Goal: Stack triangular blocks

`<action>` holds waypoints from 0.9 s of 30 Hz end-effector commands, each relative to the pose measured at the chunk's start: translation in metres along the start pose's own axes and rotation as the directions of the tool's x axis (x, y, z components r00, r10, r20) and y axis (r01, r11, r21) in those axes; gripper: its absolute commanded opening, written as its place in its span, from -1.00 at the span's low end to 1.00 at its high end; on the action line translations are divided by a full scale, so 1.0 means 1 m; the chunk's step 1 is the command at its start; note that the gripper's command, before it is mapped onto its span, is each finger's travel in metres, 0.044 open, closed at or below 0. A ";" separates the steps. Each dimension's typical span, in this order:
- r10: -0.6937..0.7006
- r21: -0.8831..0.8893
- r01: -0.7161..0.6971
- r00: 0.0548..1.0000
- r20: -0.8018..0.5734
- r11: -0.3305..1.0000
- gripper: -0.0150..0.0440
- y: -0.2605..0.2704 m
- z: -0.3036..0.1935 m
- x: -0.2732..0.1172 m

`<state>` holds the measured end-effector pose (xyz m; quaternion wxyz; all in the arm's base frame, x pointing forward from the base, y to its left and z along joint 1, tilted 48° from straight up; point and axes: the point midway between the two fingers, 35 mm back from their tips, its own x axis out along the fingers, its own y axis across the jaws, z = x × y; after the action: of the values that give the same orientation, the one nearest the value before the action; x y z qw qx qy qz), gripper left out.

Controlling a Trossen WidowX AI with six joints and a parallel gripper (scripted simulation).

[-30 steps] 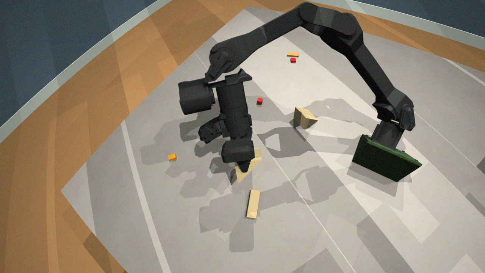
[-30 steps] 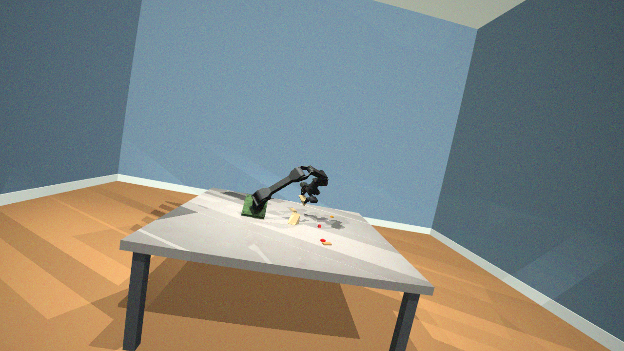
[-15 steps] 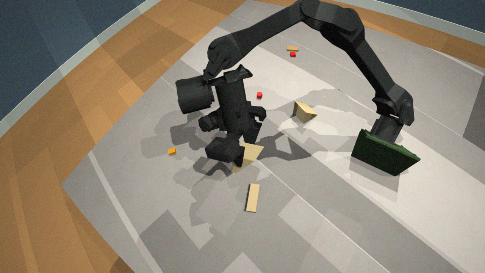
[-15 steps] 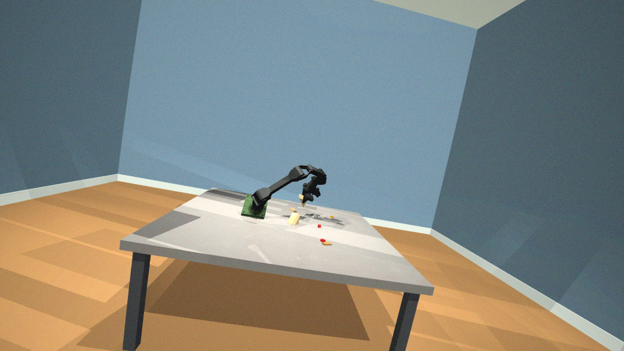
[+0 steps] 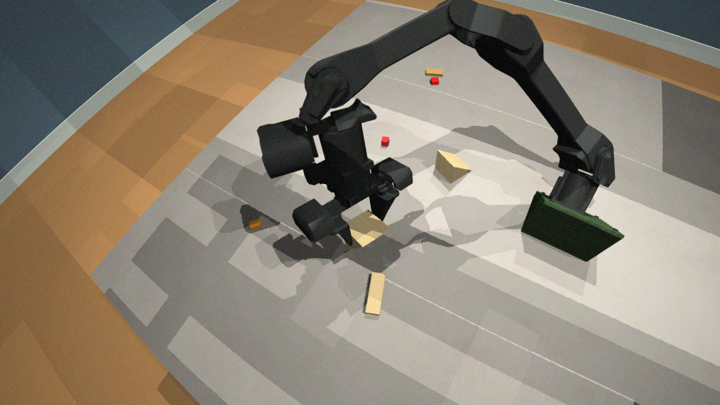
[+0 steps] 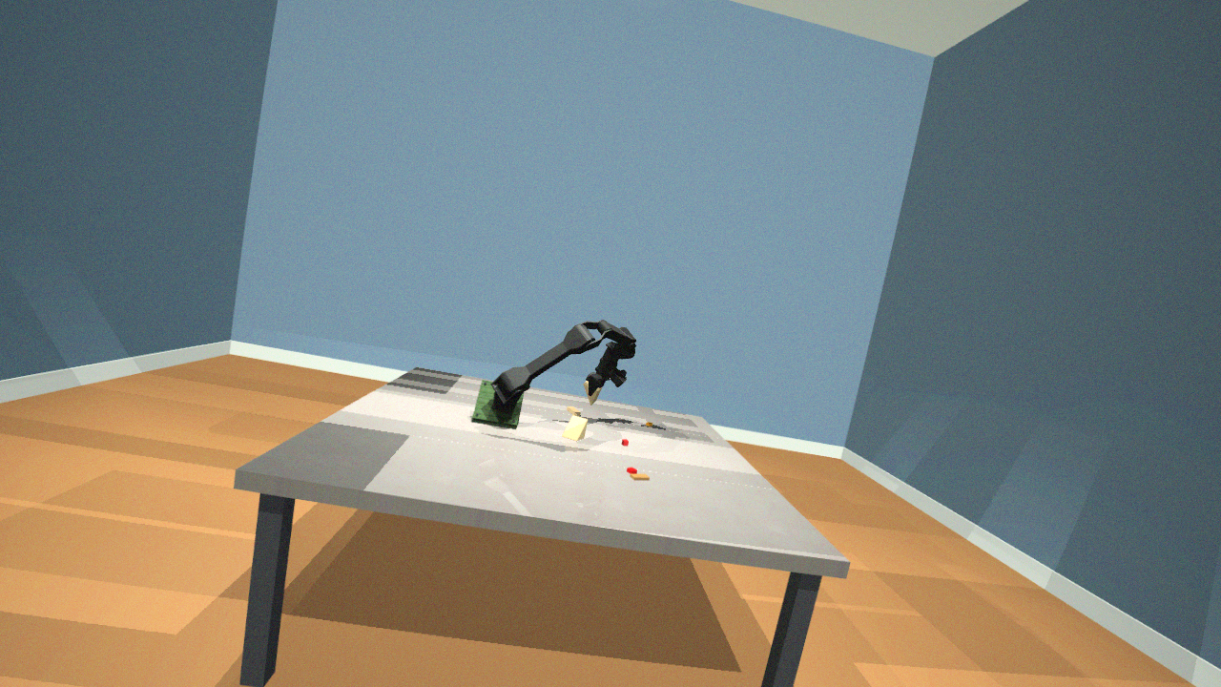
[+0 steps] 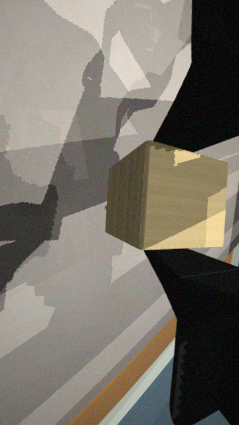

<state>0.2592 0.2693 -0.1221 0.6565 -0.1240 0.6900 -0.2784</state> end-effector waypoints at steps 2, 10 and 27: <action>-0.009 0.151 0.004 0.999 0.031 0.989 -0.49 0.002 -0.001 -0.003; -0.034 0.399 0.001 0.997 0.076 0.917 -0.49 0.003 -0.002 -0.004; -0.081 0.811 -0.096 0.981 0.174 0.578 -0.49 0.005 -0.004 -0.006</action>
<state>0.2568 0.2739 -0.1212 0.7035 0.1375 0.4484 -0.5340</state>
